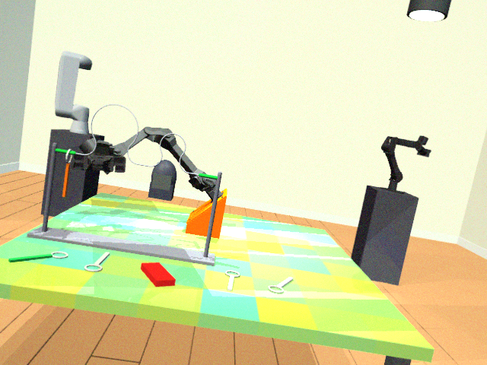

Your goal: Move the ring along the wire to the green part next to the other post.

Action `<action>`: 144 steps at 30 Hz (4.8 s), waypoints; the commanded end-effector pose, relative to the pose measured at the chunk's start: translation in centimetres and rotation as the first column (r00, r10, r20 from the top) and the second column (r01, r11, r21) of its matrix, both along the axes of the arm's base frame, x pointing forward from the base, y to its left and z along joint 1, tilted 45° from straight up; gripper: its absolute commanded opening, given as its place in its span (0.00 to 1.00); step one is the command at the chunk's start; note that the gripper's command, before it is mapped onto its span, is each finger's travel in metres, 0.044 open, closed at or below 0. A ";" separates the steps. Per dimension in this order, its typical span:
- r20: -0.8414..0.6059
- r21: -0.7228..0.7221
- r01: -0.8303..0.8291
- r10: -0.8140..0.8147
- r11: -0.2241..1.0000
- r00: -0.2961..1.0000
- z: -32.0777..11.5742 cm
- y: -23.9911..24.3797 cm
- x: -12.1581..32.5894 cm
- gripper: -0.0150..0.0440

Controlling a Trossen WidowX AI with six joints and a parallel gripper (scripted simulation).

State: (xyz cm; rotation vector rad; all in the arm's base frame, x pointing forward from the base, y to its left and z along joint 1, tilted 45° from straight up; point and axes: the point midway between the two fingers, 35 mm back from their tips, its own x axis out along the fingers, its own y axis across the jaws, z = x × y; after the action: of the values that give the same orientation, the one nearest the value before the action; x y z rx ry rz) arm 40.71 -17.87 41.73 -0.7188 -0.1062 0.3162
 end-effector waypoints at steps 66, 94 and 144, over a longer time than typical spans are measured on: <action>0.065 -0.085 0.218 -0.213 0.972 0.975 -1.3 -14.9 1.2 0.53; 0.067 -0.083 0.218 -0.213 0.972 0.975 -1.3 -14.4 3.8 0.53; 0.074 -0.081 0.219 -0.213 0.972 0.974 -0.4 -13.3 3.6 0.00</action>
State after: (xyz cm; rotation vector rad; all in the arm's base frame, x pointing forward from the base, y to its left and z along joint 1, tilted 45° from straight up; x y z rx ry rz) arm 44.42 -31.38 40.86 -0.8198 -0.0719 0.0932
